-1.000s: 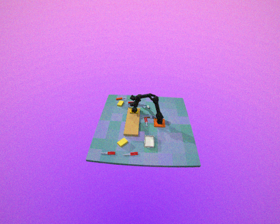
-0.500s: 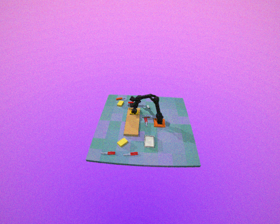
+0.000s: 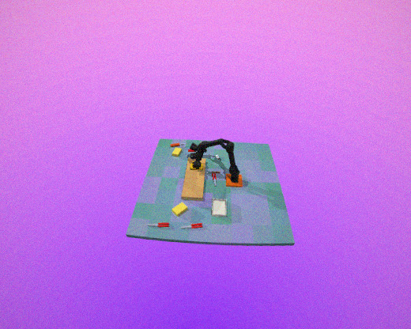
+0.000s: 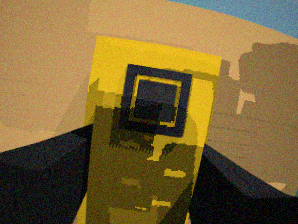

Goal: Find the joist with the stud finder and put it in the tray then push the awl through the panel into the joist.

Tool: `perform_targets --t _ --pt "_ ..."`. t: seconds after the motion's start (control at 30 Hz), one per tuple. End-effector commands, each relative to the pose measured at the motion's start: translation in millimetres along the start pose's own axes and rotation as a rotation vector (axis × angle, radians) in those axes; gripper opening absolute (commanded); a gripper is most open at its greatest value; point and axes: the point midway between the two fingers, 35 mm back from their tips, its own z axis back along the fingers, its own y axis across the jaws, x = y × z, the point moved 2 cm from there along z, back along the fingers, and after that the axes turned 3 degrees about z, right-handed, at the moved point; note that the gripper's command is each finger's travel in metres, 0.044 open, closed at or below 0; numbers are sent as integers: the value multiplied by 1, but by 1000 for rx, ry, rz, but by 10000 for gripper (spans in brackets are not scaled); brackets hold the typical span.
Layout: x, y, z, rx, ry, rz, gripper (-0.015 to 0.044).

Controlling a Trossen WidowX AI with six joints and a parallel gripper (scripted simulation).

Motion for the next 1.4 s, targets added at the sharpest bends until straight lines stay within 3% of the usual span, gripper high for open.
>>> perform_targets --t 0.0,1.37 --pt "0 8 -1 0 1 -3 0" --pt "3 74 -1 5 1 -4 0"
